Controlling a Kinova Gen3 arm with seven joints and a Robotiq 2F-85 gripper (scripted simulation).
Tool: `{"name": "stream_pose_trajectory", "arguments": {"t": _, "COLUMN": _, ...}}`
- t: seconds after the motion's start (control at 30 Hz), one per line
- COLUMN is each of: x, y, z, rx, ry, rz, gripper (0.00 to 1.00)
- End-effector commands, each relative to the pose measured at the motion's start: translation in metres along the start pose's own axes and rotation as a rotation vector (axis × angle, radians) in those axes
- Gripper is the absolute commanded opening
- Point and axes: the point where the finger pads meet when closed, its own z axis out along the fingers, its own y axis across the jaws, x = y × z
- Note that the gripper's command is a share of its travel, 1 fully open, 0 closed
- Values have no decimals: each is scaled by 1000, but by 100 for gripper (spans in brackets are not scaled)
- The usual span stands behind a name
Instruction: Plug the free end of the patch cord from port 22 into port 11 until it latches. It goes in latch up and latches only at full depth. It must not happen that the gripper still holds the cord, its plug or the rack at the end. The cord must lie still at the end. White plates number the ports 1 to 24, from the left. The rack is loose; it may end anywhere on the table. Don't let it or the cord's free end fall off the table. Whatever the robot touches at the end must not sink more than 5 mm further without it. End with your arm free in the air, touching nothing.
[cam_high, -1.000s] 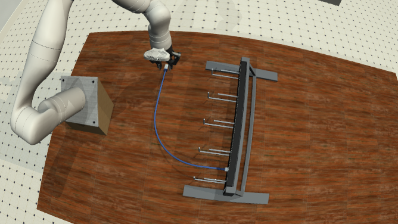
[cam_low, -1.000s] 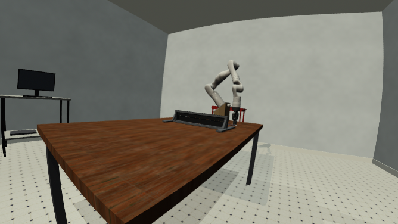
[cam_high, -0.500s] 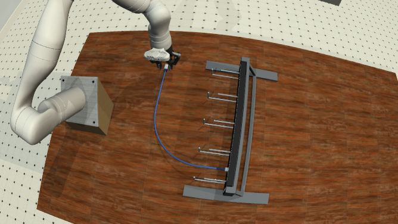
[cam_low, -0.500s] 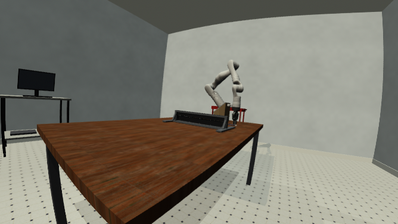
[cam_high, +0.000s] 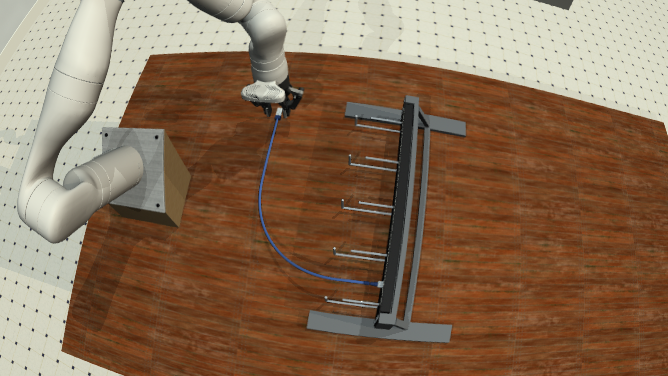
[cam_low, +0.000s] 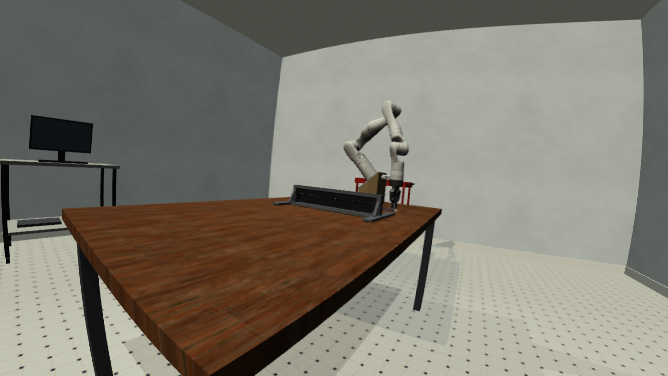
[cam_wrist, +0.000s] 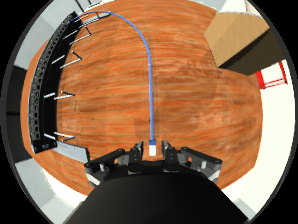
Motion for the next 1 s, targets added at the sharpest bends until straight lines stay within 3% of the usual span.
{"name": "stream_pose_trajectory", "arguments": {"t": 0.0, "x": 0, "y": 0, "z": 0, "rx": 1, "ry": -1, "rz": 0, "gripper": 37}}
{"name": "stream_pose_trajectory", "arguments": {"t": 0.97, "x": 0, "y": 0, "z": 8, "rx": 1, "ry": -1, "rz": 0, "gripper": 37}}
